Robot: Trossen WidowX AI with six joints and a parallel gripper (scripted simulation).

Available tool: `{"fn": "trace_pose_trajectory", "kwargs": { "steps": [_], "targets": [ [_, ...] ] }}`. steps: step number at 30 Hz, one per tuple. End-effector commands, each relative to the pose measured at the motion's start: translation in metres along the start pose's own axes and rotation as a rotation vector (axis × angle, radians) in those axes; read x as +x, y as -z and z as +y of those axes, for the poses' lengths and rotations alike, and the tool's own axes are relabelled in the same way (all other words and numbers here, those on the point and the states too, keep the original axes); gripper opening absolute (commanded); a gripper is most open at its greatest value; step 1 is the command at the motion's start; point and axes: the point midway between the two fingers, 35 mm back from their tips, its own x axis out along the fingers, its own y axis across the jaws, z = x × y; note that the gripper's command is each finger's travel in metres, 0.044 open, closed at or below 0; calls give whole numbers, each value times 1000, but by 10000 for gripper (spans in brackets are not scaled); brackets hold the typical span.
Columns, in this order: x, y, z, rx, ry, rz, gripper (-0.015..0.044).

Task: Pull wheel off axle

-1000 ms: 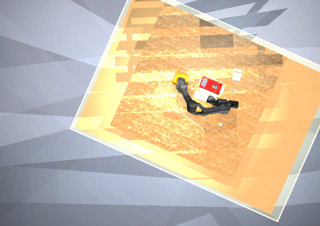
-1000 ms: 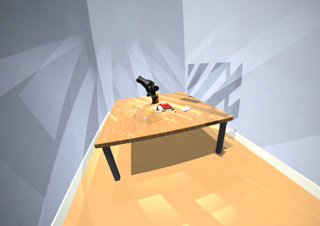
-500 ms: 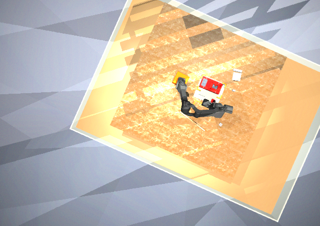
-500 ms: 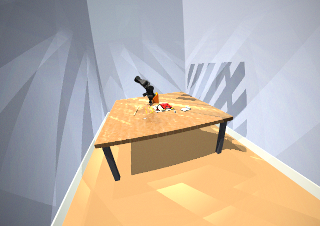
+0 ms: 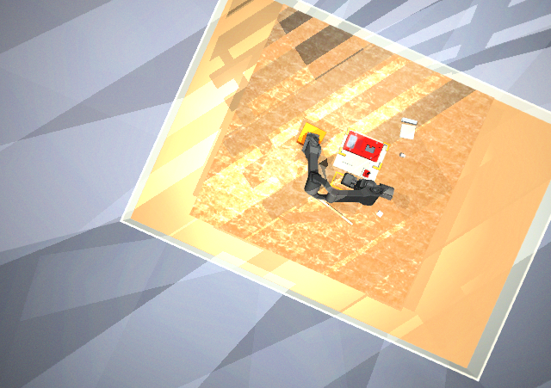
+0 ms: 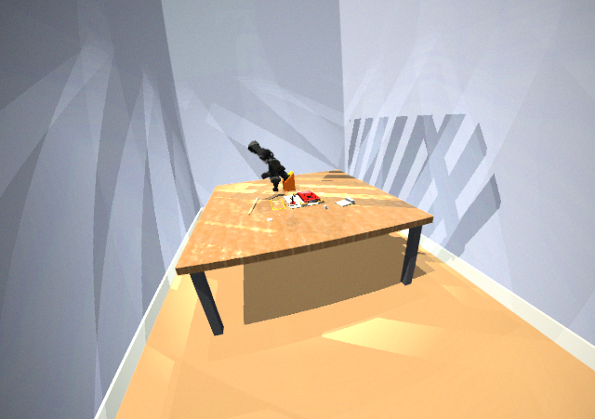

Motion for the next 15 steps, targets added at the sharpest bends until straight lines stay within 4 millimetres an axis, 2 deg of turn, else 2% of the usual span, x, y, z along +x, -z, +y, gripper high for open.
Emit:
{"fn": "trace_pose_trajectory", "kwargs": {
  "steps": [1,7,15],
  "targets": [
    [9,-1,-1,-6,4,-5,0],
    [24,-1,0,-6,4,-5,0],
    [69,-1,1,-6,3,-5,0]
  ]
}}
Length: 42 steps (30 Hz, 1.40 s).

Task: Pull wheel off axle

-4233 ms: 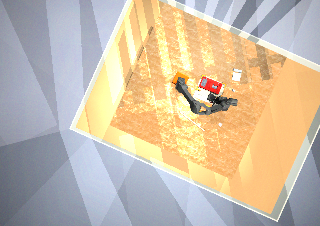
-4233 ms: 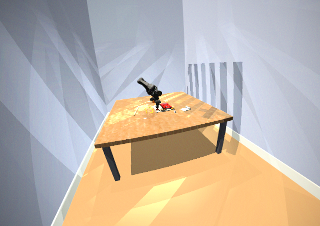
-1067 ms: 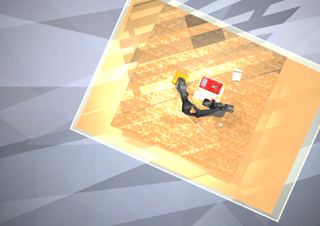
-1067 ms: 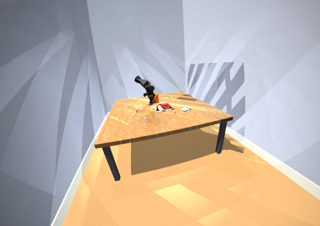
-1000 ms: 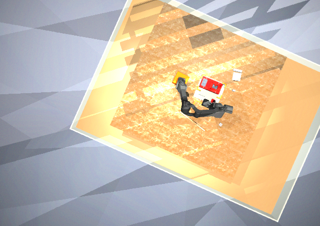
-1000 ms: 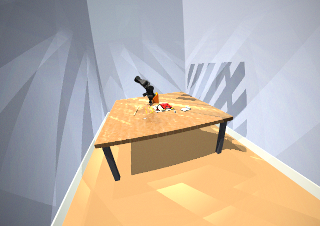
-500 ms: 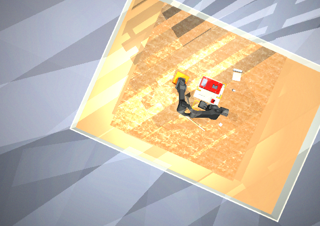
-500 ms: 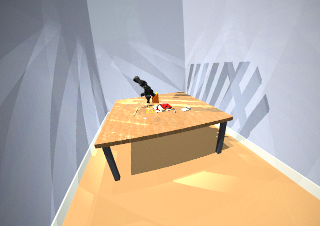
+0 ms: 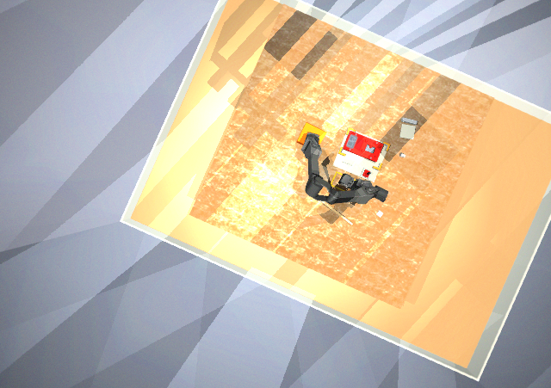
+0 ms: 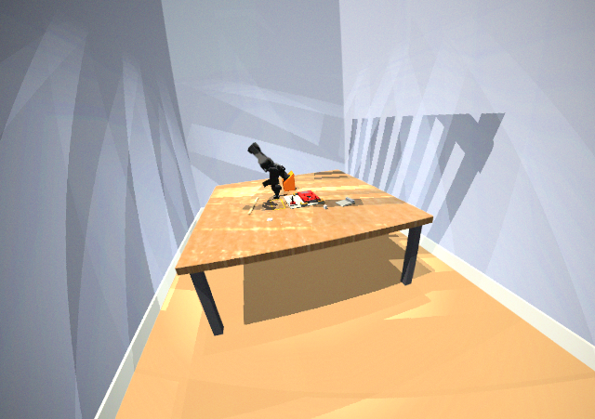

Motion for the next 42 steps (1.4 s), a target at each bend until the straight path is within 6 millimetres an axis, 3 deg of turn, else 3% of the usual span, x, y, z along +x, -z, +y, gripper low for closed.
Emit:
{"fn": "trace_pose_trajectory", "kwargs": {
  "steps": [1,5,9,19,21,28,30,32,35,42],
  "targets": [
    [23,0,-2,-8,7,-5,0],
    [45,-2,-5,-8,7,-9,0],
    [49,-2,-6,-8,8,-10,0],
    [45,-1,-6,-4,12,-6,263],
    [40,-1,-5,-4,12,-5,300],
    [-13,0,-5,-8,8,-6,300],
    [-15,0,-5,-8,8,-6,300],
    [-9,4,-6,-19,2,3,352],
    [-20,14,-20,-35,7,16,431],
    [-55,35,-72,-20,13,6,440]
  ]
}}
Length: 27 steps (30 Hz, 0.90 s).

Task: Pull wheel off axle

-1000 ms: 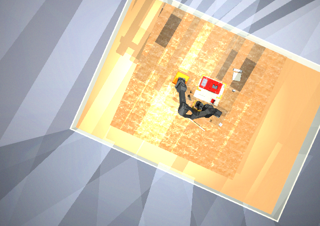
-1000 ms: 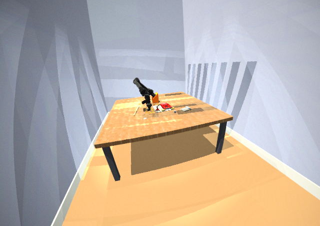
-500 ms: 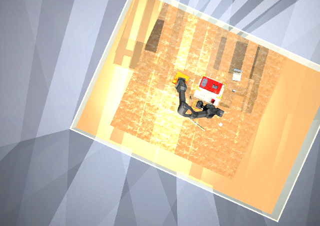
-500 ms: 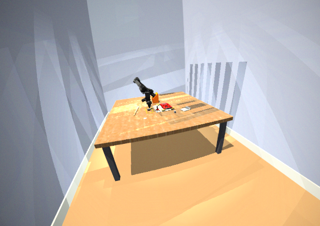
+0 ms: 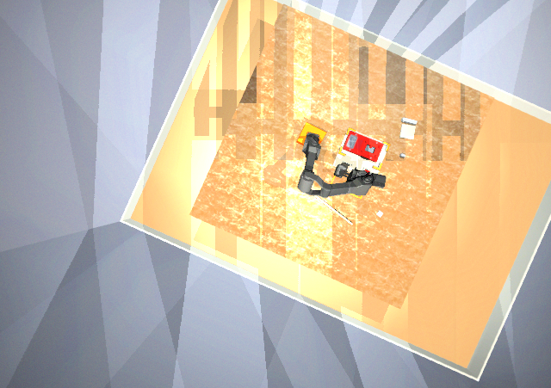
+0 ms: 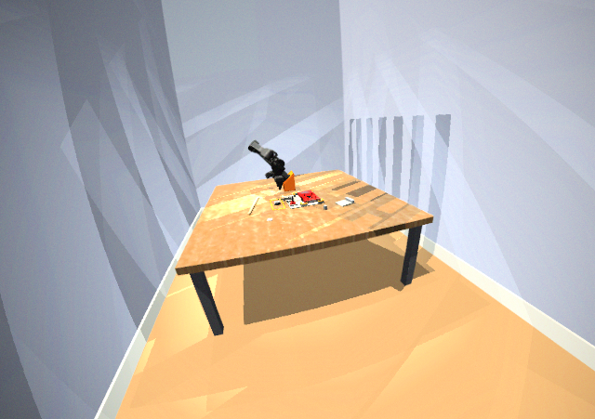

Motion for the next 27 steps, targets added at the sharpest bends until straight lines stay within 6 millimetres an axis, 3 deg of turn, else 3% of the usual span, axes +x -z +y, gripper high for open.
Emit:
{"fn": "trace_pose_trajectory", "kwargs": {
  "steps": [1,27],
  "targets": [
    [-15,10,-29,13,6,-8,440],
    [-17,11,-35,17,6,-12,440]
  ]
}}
